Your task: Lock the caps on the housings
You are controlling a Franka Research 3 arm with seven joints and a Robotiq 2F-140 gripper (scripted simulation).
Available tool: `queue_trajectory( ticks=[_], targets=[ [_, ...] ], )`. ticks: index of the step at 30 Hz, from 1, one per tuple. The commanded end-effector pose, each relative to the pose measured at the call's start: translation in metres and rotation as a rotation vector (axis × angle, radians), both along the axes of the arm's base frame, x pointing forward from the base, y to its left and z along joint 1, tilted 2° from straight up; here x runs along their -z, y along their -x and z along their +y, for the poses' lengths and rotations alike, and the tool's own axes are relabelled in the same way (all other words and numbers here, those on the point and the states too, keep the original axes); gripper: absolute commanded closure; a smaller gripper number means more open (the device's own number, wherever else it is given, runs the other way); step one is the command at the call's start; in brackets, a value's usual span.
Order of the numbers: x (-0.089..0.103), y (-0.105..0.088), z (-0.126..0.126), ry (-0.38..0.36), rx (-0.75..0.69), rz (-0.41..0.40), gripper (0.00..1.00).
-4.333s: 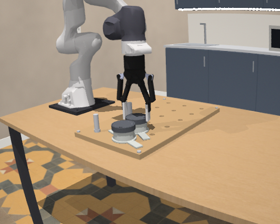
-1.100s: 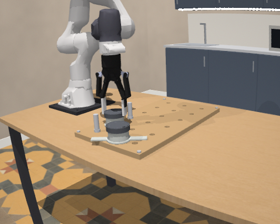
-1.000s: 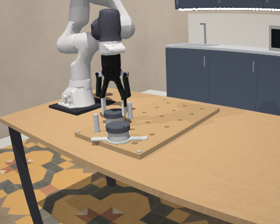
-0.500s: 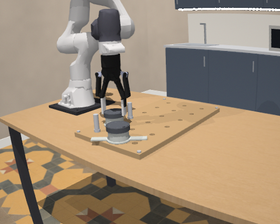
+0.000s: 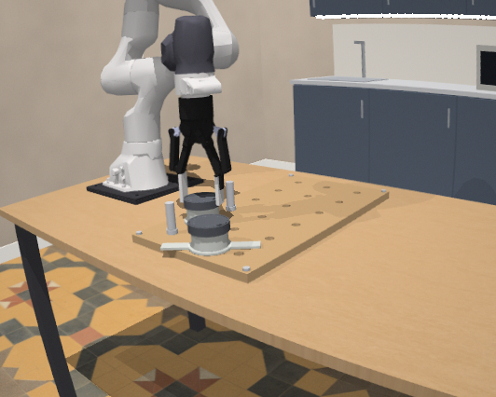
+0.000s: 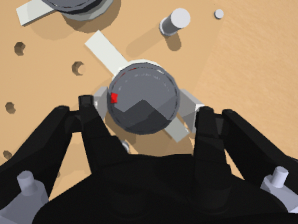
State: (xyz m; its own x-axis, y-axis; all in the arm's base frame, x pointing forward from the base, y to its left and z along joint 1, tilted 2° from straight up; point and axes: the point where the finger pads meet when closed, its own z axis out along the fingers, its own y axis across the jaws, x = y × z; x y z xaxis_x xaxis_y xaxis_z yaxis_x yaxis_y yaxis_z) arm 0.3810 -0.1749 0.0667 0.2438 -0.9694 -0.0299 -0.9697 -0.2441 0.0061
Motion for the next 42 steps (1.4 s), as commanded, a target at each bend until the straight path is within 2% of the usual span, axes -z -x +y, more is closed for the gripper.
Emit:
queue_trajectory(
  ticks=[1,20,21,42],
  targets=[
    [0.0007,0.0012,0.0007,-0.002,-0.002,0.001,0.9],
    [0.0007,0.0012,0.0007,-0.002,-0.002,0.001,0.9],
    [0.0007,0.0012,0.0007,-0.002,-0.002,0.001,0.22],
    [0.0007,0.0012,0.0007,-0.002,-0.002,0.001,0.22]
  ],
)
